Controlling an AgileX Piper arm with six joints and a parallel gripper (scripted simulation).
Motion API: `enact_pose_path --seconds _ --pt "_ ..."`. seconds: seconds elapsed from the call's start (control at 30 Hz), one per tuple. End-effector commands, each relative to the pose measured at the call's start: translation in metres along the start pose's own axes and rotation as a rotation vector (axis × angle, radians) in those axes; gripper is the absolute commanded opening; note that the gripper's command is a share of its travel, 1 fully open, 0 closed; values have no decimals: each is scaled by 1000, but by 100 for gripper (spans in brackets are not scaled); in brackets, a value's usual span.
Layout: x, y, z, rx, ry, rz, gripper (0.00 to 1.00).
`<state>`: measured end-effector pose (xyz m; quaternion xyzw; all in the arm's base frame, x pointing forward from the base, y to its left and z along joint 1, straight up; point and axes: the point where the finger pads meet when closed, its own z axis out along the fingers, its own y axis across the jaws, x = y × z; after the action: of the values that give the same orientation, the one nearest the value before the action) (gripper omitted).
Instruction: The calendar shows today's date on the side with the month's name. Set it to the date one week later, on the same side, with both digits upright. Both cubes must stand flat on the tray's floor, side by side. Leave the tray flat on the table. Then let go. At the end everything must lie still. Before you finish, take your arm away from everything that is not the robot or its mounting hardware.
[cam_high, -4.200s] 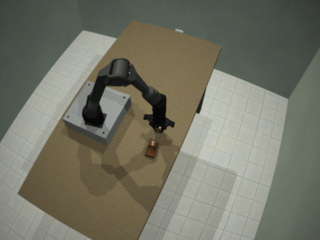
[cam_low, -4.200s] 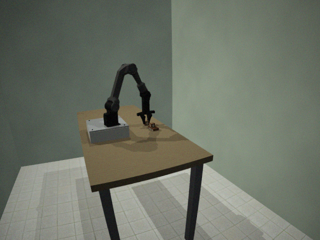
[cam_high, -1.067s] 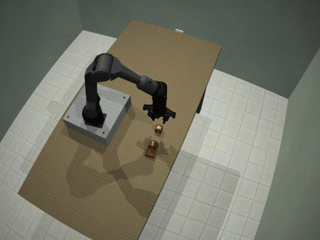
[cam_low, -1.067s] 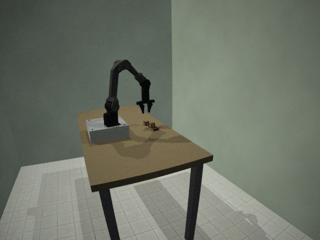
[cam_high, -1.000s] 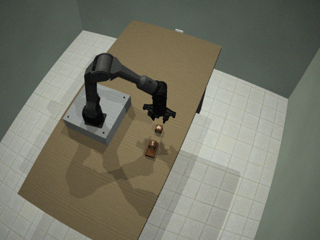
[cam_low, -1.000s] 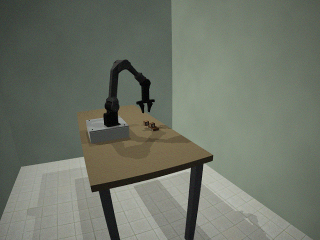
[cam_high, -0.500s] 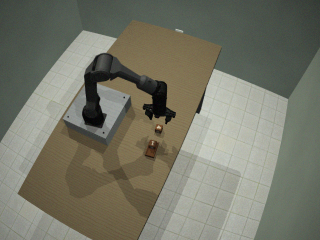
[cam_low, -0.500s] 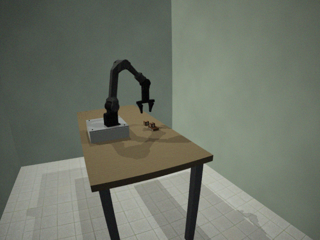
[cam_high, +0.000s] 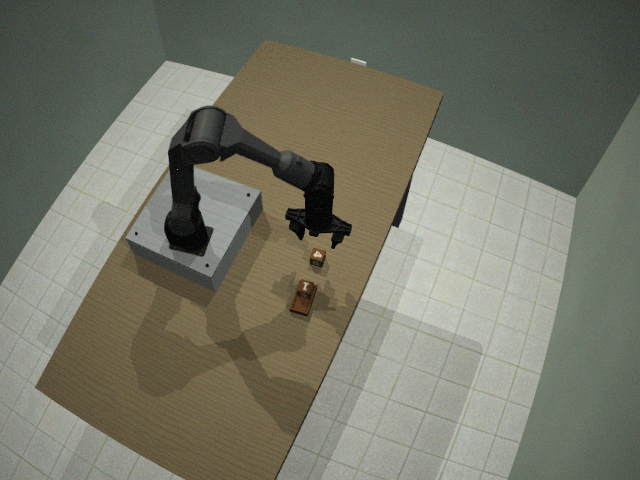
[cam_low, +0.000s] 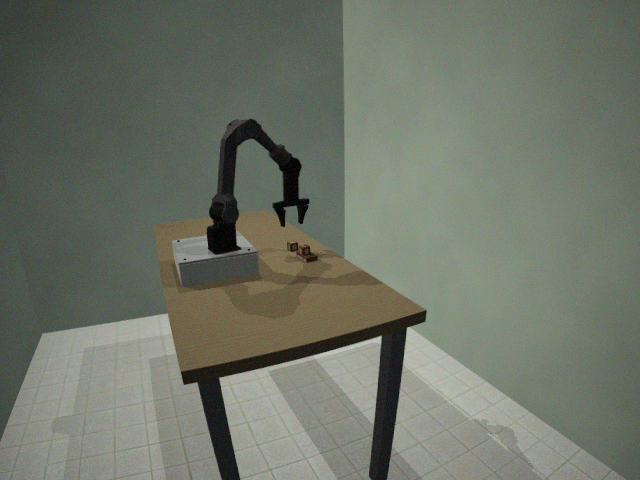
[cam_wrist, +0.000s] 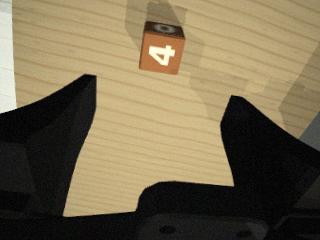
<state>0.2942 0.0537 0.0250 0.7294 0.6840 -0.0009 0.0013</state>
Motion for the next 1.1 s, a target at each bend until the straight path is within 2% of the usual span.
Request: enact_pose_path --seconds 0.0,0.13,0.3,0.63,0.7,0.9,1.07 --pt "-1 1 -1 -3 2 -19 100" --pt "-3 1 -1 -3 1 -58 100" --pt "-14 2 -1 -4 2 -234 100" --pt "-50 3 -2 -4 0 -839 100" --pt "-50 3 -2 -4 0 -839 100" --pt "-72 2 -2 -4 -1 -1210 100" --pt "-84 0 -2 -4 -2 -1430 100"
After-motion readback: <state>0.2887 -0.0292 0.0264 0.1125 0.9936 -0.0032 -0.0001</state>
